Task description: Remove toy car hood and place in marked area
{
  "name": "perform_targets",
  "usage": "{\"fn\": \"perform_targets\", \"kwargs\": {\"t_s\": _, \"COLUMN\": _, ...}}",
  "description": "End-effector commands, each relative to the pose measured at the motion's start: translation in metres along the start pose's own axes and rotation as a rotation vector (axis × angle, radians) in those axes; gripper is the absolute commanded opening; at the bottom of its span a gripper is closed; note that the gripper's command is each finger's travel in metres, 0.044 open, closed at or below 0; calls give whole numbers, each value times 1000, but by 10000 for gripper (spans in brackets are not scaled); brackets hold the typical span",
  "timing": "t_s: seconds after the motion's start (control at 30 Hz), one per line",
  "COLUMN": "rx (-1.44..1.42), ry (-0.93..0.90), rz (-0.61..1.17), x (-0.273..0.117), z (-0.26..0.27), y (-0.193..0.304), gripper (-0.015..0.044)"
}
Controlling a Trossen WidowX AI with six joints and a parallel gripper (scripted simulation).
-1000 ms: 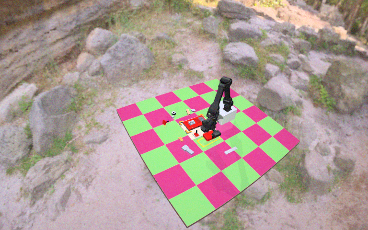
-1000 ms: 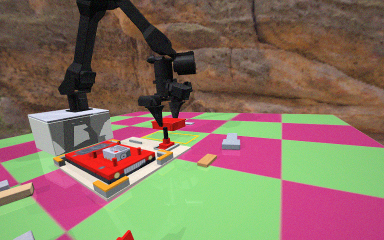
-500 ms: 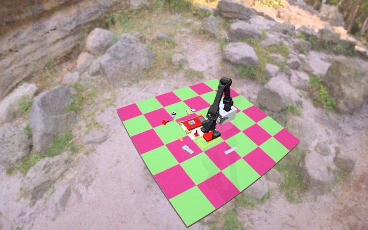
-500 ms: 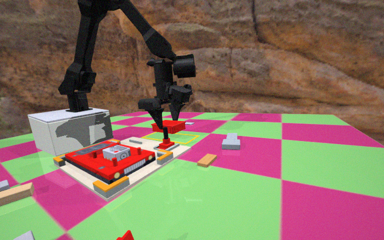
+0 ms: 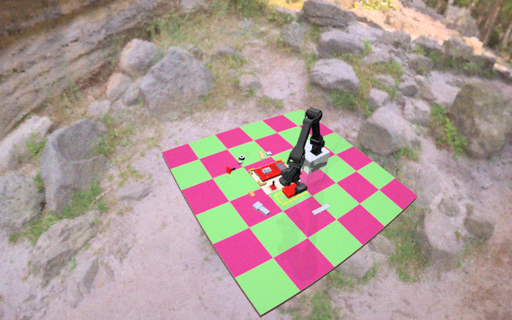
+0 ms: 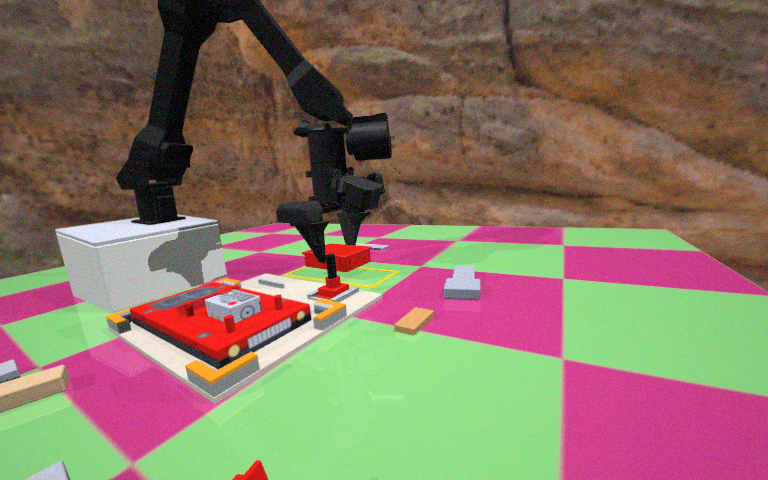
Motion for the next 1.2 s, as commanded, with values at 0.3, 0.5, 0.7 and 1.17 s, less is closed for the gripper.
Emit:
{"fn": "perform_targets", "kwargs": {"t_s": 0.3, "rx": -4, "ry": 2, "rz": -4, "x": 6, "z": 0, "y": 0, "gripper": 0}}
{"fn": "perform_targets", "kwargs": {"t_s": 0.5, "rx": -4, "ry": 2, "rz": -4, "x": 9, "z": 0, "y": 0, "gripper": 0}}
{"fn": "perform_targets", "kwargs": {"t_s": 0.7, "rx": -4, "ry": 2, "rz": -4, "x": 12, "z": 0, "y": 0, "gripper": 0}}
{"fn": "perform_targets", "kwargs": {"t_s": 1.17, "rx": 0, "ry": 0, "rz": 0, "x": 16, "z": 0, "y": 0, "gripper": 105}}
Point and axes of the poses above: the point midway between the two fingers, 35 mm back from their tips, its own x axis out along the fingers, its own z axis across the jaws, y = z × x, the point moved 6 cm from there along -x, back along the fingers, and after that the axes turned 6 degrees about -x, right-handed, at the moved point
